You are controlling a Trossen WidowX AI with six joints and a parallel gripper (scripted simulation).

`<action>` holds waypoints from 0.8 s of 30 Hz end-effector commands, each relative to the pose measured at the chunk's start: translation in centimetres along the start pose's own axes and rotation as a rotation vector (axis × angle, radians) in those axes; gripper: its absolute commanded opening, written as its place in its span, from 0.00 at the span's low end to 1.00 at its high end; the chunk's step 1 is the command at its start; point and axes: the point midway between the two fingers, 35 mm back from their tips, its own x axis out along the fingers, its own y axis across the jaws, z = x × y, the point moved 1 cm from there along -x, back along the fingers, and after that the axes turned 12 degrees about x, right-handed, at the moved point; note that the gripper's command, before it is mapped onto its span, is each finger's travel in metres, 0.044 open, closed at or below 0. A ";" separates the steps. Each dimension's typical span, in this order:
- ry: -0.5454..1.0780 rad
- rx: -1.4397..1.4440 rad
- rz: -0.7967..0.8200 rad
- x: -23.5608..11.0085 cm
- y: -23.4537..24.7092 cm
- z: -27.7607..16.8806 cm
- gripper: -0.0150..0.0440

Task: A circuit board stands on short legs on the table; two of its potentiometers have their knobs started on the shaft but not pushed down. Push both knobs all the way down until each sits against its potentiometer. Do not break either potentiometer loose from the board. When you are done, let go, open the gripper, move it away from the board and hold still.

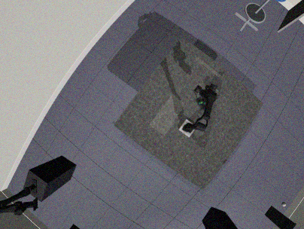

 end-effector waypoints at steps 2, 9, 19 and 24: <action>0.015 0.155 -0.049 -0.3 -1.3 0.1 0.25; 0.046 0.380 -0.127 -0.5 -3.3 -0.4 0.25; 0.071 0.697 -0.247 -1.0 -6.0 -1.3 0.25; 0.075 0.852 -0.311 -1.4 -7.3 -1.7 0.25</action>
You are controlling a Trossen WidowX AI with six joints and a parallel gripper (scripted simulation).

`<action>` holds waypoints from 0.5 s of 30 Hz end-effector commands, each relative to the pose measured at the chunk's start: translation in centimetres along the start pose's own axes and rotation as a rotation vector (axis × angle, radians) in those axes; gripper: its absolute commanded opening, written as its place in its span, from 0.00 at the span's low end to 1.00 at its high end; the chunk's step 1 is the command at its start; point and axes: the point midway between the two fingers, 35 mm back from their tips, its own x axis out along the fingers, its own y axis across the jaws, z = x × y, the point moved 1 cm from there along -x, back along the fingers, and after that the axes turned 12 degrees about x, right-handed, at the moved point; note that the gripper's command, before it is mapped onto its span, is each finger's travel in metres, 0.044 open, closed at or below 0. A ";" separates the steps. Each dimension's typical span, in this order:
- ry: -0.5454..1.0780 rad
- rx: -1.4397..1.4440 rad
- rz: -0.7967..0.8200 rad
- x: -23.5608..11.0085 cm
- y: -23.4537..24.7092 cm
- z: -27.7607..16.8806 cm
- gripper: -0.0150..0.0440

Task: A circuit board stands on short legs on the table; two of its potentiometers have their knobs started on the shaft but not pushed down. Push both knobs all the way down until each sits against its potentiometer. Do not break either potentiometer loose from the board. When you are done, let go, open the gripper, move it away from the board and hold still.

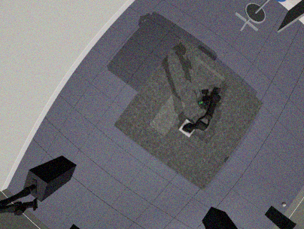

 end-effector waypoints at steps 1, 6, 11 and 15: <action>-0.009 0.121 -0.038 -0.3 -0.8 0.6 0.25; -0.011 0.229 -0.079 -0.3 -1.7 0.9 0.25; -0.011 0.229 -0.079 0.3 -1.8 1.0 0.25; -0.011 0.229 -0.079 1.7 -1.9 0.9 0.25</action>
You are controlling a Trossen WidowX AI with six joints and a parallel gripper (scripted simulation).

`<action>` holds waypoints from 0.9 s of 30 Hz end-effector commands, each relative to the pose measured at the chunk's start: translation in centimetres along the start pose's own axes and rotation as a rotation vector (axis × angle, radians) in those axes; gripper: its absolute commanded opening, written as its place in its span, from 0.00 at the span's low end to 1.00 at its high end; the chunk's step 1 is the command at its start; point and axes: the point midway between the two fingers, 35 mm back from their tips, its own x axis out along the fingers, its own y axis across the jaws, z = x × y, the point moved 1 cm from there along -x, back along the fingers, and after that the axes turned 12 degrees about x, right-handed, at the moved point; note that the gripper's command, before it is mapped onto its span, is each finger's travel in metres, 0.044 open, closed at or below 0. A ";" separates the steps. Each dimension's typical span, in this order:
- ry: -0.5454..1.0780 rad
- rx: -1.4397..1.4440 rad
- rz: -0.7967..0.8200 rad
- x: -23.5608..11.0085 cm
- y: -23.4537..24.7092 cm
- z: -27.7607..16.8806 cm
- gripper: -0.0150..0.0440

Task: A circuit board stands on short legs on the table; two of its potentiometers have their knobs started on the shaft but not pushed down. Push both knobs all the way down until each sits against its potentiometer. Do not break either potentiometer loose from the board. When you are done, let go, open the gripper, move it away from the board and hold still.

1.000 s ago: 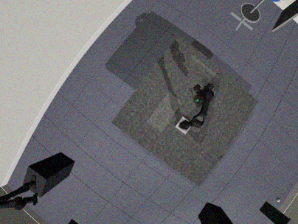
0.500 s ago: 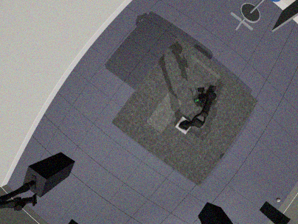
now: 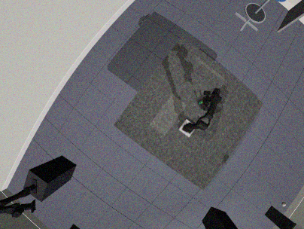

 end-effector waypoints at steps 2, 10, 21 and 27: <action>-0.001 0.007 -0.014 0.9 -0.3 0.0 0.25; -0.001 0.007 -0.014 1.6 -0.3 0.0 0.25; -0.001 0.007 -0.014 3.0 -0.3 0.0 0.25; -0.001 0.007 -0.014 3.0 -0.3 0.0 0.25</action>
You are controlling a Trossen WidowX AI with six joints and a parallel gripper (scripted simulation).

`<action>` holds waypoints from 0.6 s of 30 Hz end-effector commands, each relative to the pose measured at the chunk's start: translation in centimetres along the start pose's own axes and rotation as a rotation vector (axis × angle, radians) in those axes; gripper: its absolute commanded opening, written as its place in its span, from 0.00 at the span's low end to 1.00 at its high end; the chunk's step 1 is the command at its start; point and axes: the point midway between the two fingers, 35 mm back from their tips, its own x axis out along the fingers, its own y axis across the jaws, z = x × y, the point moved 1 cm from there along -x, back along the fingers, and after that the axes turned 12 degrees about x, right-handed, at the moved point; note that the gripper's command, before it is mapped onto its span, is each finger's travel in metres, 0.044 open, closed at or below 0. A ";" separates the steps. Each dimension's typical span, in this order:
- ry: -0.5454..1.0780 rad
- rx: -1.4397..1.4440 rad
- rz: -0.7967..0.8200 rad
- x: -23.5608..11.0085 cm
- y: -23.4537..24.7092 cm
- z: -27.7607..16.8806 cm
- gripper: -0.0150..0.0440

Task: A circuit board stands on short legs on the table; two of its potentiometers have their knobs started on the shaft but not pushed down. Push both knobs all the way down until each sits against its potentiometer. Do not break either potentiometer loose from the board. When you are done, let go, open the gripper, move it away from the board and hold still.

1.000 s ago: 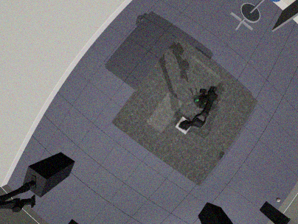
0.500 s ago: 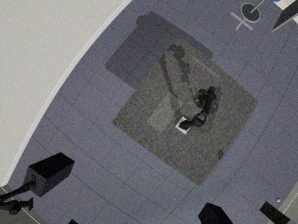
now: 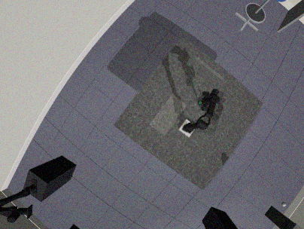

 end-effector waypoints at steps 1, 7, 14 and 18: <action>-0.004 0.005 -0.006 0.1 -0.1 0.0 0.25; -0.004 0.005 -0.006 0.2 -0.1 0.0 0.25; -0.004 0.005 -0.006 0.4 -0.1 0.0 0.25; -0.004 0.005 -0.006 0.5 -0.1 0.0 0.25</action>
